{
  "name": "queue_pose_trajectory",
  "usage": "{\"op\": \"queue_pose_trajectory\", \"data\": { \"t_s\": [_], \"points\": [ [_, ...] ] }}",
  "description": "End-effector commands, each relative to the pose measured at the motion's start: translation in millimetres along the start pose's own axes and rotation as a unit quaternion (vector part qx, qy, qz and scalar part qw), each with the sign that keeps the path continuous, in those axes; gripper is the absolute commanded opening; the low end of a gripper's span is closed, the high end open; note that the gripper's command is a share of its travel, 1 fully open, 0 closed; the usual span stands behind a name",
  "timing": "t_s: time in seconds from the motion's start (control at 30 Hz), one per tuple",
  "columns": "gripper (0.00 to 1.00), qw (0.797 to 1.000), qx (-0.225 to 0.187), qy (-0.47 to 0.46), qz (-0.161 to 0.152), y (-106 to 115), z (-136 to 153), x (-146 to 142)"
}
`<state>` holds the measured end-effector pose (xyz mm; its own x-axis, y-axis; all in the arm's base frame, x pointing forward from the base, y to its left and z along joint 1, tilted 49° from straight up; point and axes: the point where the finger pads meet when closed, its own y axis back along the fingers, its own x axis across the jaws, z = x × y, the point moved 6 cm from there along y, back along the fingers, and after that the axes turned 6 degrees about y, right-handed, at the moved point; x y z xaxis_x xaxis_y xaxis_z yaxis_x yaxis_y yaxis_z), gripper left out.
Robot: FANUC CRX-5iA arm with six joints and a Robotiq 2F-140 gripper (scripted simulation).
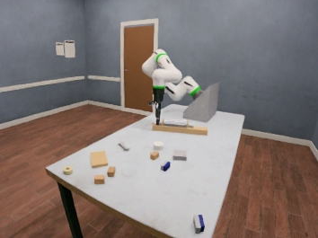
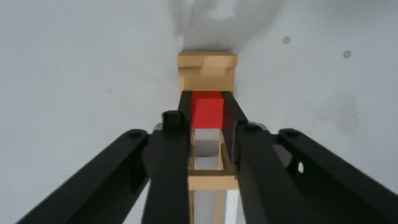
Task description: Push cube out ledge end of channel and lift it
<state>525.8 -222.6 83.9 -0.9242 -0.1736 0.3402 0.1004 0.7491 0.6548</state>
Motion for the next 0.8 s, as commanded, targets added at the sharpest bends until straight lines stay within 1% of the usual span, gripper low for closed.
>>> {"op": "queue_pose_trajectory", "data": {
  "t_s": [0.0,0.17,0.3,0.37,0.63,0.77],
  "points": [
    [0.10,1.000,0.000,0.000,-0.001,1,0,0],
    [0.10,1.000,0.000,0.000,-0.001,2,0,0],
    [0.10,1.000,0.000,0.000,-0.001,17,0,0],
    [0.10,1.000,0.000,0.000,-0.001,17,0,0],
    [0.10,1.000,0.000,0.000,-0.001,69,0,0],
    [0.10,1.000,0.000,0.000,-0.001,81,0,0]
  ]
}}
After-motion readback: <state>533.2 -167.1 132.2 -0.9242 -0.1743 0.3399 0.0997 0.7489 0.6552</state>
